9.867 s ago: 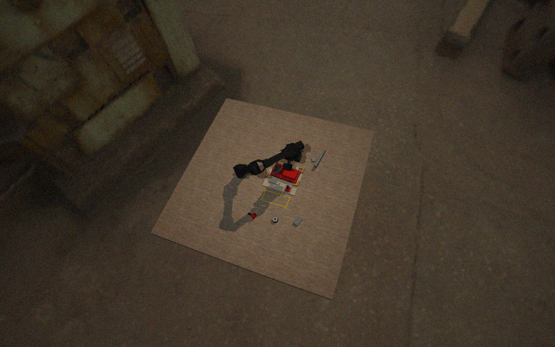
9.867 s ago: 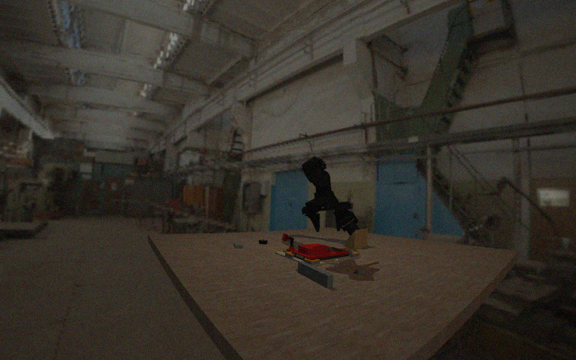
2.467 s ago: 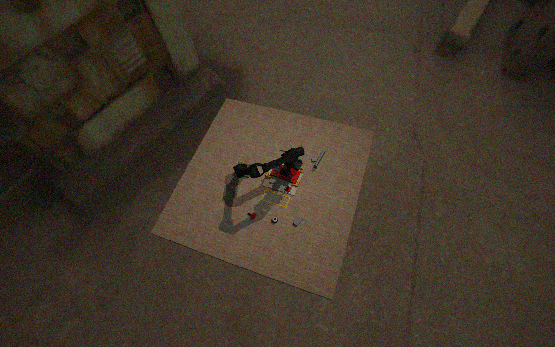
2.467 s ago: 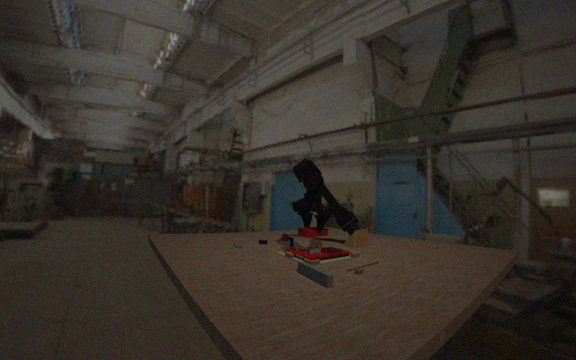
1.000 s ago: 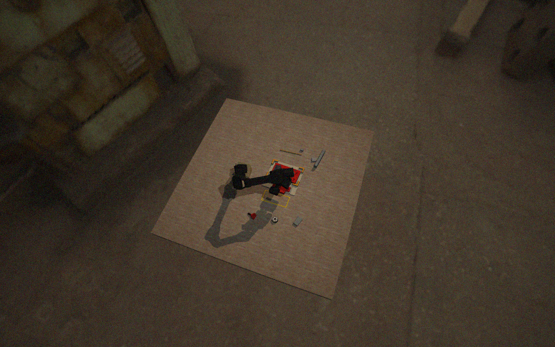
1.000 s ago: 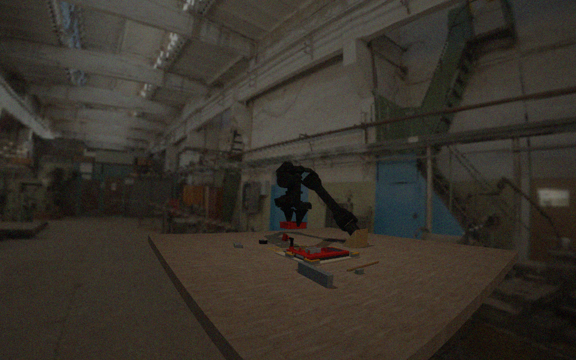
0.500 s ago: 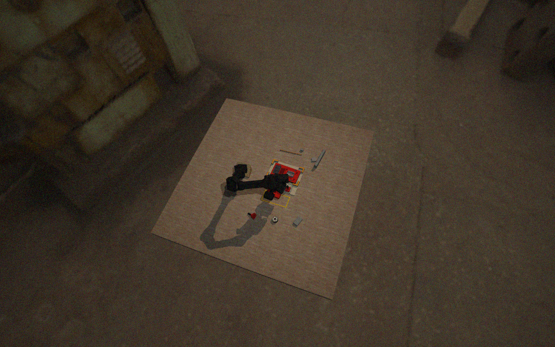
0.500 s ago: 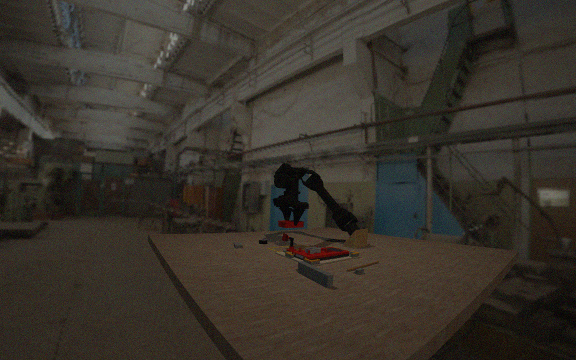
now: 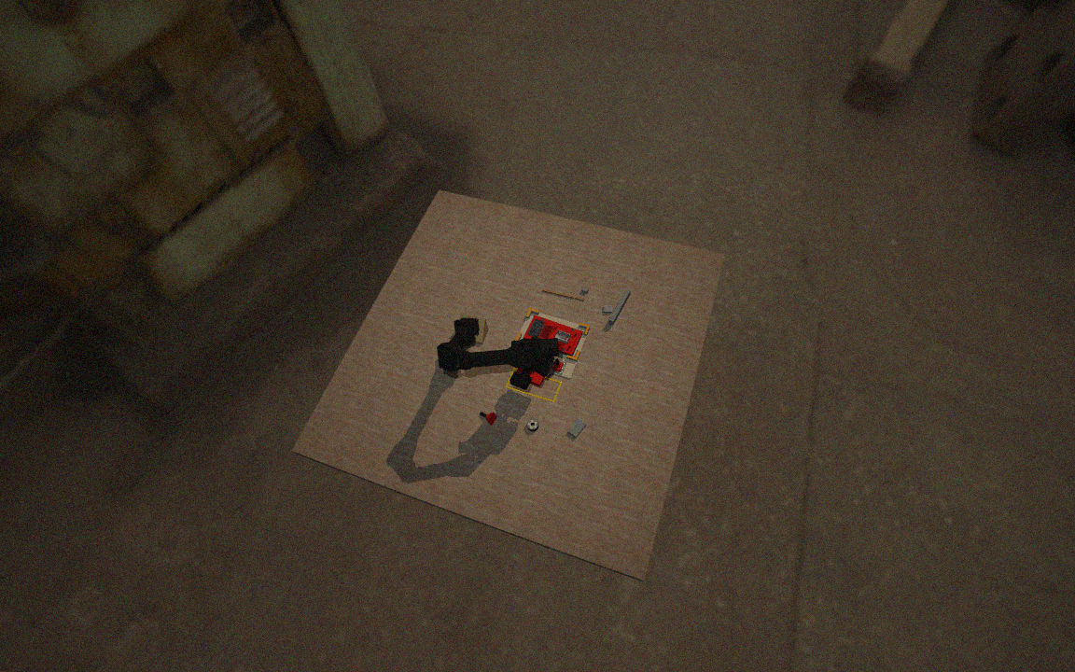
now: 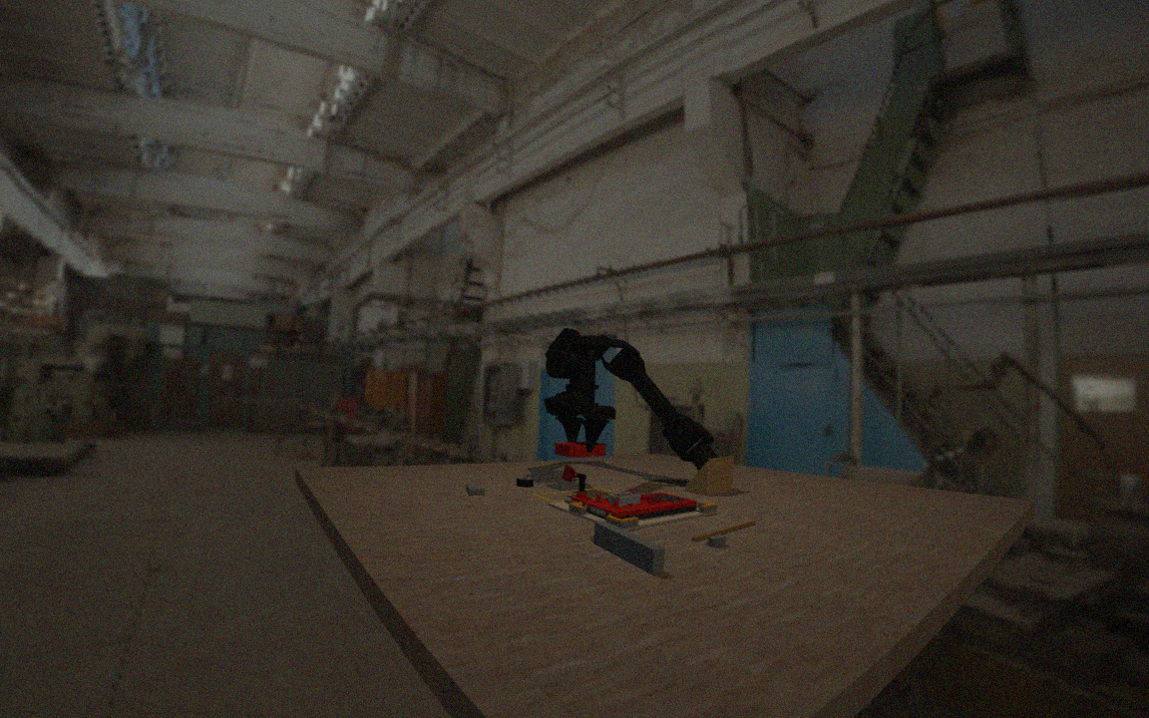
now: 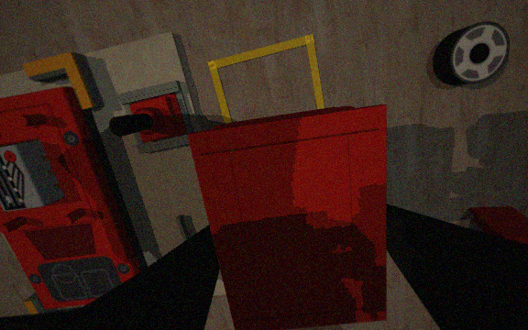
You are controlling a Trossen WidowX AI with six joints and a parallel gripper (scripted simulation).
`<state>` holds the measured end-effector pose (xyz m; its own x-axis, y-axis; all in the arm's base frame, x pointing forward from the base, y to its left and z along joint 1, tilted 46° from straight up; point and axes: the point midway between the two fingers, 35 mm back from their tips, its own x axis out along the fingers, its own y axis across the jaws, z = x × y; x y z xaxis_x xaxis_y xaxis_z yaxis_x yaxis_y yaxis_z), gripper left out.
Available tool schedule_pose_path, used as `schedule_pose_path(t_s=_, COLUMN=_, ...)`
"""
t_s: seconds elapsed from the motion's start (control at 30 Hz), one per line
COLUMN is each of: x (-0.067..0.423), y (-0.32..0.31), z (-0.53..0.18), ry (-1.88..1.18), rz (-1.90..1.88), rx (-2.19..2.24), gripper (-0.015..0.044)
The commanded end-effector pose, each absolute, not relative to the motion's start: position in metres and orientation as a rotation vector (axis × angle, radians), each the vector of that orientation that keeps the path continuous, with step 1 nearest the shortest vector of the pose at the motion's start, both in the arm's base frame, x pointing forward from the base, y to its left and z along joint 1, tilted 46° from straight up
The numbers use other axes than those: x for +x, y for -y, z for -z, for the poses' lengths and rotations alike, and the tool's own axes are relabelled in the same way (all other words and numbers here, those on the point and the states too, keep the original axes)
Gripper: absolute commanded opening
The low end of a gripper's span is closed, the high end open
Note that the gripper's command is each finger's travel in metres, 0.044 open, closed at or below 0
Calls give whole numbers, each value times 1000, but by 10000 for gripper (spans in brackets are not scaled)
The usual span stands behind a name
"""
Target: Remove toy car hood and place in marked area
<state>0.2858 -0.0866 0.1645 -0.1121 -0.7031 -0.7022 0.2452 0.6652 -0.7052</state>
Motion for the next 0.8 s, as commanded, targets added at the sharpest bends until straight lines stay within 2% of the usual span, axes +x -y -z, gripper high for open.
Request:
schedule_pose_path(t_s=0.0, x=286, y=88, z=-163, ry=-1477, rz=839, rx=-409, gripper=0)
schedule_pose_path(t_s=0.77, x=286, y=98, z=-154, ry=-1477, rz=837, rx=-408, gripper=0)
